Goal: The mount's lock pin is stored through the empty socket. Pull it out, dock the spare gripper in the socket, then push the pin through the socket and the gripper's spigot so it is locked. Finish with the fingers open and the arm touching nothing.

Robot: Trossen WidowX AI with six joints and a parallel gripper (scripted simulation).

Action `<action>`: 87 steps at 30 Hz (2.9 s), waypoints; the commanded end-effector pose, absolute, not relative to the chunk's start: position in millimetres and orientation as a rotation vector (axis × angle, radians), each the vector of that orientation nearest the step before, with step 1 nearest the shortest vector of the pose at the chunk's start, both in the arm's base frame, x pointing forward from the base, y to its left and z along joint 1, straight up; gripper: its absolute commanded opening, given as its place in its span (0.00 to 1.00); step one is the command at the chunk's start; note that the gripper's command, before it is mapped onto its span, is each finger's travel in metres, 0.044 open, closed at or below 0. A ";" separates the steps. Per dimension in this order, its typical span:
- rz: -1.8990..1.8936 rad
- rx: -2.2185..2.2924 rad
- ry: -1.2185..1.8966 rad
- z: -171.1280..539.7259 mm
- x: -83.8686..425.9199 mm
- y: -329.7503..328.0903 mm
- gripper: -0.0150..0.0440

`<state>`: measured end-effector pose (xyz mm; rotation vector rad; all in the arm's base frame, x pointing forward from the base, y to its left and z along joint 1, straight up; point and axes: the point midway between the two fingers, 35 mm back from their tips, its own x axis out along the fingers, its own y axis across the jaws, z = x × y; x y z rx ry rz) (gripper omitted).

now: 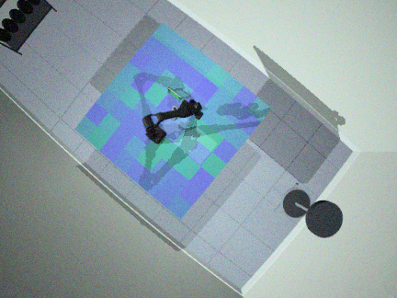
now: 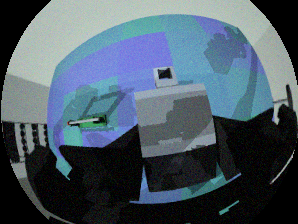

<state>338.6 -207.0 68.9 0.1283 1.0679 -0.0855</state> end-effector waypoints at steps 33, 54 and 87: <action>-0.015 0.811 1.217 53.8 263.7 -143.4 0.25; 0.003 1.301 1.262 68.7 227.0 -99.7 0.25; 0.015 1.919 1.233 99.1 211.8 -60.2 0.25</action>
